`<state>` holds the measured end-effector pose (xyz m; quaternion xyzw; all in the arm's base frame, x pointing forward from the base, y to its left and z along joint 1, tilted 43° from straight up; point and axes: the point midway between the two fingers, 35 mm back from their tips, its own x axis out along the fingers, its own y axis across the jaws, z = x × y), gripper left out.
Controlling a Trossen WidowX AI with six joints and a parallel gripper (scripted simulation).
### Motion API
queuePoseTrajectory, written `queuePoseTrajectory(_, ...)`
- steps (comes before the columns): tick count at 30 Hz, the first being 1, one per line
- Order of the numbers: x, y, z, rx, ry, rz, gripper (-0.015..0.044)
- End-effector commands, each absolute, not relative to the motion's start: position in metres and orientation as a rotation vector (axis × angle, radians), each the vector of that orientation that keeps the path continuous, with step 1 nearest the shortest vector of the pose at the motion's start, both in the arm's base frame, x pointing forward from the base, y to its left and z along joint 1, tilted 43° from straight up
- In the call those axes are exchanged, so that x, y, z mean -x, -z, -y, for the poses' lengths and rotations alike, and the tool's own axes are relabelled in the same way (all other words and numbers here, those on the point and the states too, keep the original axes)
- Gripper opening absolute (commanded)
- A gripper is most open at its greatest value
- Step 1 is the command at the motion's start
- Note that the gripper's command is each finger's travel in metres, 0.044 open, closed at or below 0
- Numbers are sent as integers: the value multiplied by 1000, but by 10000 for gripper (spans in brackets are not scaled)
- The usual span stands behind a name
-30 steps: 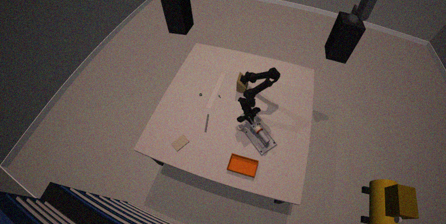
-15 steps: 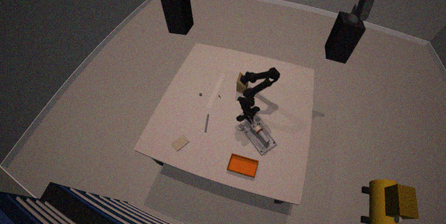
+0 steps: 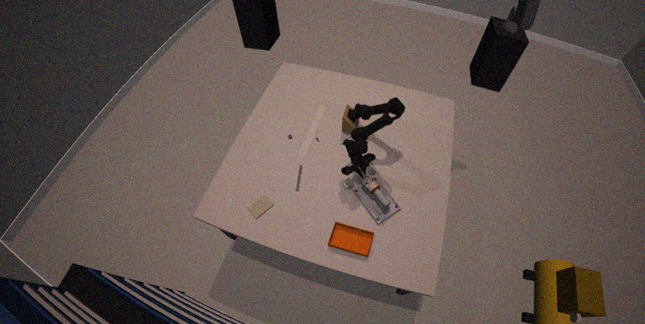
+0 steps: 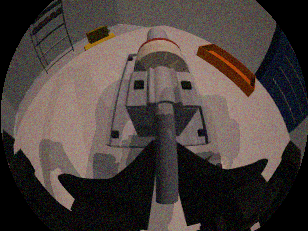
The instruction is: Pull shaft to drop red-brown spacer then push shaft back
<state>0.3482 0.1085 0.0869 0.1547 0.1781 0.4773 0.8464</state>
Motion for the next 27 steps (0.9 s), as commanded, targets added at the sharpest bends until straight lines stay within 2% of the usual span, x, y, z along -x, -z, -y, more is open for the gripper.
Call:
queuePoseTrajectory(1, -347, -86, -108, -327, -1009, -376, 0)
queuePoseTrajectory(27, -345, -84, -106, -327, -1009, -377, 0)
